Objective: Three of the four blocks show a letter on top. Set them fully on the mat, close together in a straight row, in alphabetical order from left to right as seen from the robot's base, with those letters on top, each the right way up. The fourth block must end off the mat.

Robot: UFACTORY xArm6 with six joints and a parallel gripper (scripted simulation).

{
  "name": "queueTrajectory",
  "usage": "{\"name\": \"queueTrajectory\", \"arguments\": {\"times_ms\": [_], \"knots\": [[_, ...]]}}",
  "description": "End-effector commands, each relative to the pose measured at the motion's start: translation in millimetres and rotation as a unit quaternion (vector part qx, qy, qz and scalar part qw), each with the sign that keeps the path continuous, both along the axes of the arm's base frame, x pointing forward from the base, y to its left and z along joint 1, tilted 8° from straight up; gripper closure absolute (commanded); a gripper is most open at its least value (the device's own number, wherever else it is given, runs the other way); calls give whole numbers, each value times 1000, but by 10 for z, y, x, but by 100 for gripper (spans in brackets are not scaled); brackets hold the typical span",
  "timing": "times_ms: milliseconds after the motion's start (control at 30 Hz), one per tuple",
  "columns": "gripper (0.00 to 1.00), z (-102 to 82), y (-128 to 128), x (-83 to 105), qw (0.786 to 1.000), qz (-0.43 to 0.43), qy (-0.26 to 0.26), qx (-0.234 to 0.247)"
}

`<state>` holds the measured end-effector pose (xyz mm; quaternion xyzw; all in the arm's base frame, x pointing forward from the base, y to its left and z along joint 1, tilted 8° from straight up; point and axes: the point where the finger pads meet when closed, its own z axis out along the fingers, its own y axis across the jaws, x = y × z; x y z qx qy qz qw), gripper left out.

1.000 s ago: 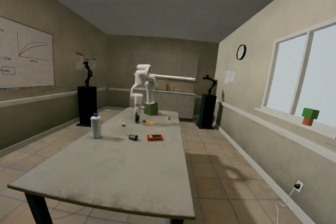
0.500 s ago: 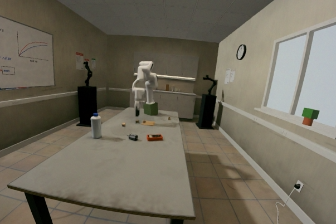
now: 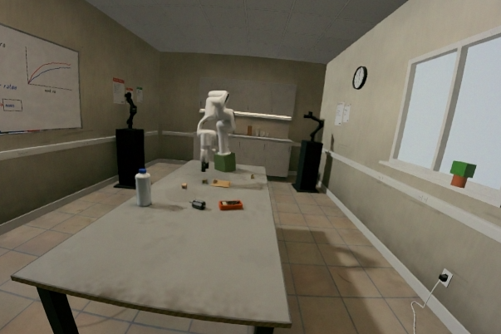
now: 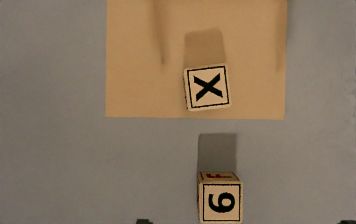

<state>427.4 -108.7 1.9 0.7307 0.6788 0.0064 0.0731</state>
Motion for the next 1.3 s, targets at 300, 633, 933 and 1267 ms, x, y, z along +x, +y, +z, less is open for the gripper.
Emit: {"name": "queueTrajectory", "arguments": {"times_ms": [300, 633, 933, 1267], "knots": [[0, 16, -6, 23, 1000, 3, -2, -1], [0, 47, -139, 219, 996, 92, 7, -13], [0, 81, -289, 430, 981, 192, 18, -26], [0, 116, -446, 642, 954, 295, 30, -39]]}}
